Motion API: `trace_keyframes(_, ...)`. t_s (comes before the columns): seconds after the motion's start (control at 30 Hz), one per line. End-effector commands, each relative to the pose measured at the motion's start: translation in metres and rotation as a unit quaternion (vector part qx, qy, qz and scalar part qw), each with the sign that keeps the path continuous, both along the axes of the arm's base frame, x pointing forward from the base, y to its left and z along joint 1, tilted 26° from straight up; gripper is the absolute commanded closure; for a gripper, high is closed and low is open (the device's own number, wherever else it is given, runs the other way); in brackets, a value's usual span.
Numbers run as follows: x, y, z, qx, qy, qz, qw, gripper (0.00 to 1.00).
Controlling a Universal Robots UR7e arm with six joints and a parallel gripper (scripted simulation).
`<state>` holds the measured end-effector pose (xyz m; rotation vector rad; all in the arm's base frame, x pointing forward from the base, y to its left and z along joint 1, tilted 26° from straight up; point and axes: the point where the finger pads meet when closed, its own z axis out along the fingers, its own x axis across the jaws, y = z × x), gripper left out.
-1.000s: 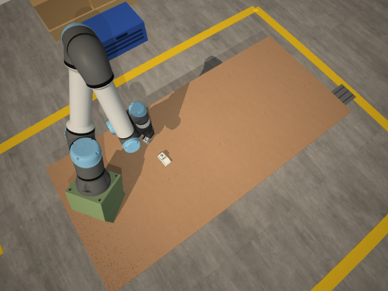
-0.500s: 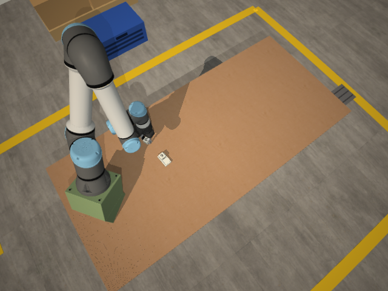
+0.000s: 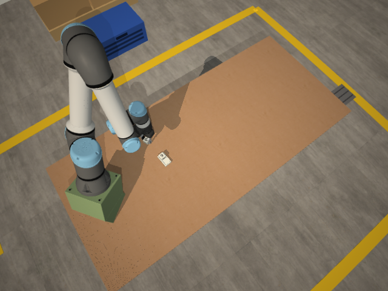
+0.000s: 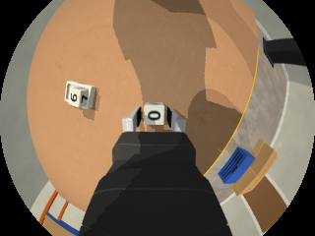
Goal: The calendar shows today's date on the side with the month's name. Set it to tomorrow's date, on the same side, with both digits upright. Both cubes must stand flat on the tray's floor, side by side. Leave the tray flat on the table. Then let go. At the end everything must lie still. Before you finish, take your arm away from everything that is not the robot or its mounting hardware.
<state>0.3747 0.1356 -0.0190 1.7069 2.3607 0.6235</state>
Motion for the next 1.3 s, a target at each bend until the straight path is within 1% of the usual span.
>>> trace_keyframes(0.0, 0.001, -0.001, 0.003, 0.000, -0.002, 0.000, 1.000, 0.13)
trace_keyframes(0.2, -0.004, -0.002, 0.008, 0.000, 0.000, 0.000, 1.000, 0.13)
trace_keyframes(0.47, -0.009, -0.006, 0.022, 0.000, 0.000, 0.000, 1.000, 0.13)
trace_keyframes(0.53, -0.009, -0.006, 0.022, 0.000, 0.000, 0.000, 1.000, 0.13)
trace_keyframes(1.03, -0.020, -0.015, 0.058, -0.001, -0.003, 0.000, 1.000, 0.13)
trace_keyframes(1.1, -0.020, -0.015, 0.058, -0.001, -0.003, 0.000, 1.000, 0.13)
trace_keyframes(1.27, -0.024, -0.018, 0.068, -0.001, -0.004, 0.000, 1.000, 0.13)
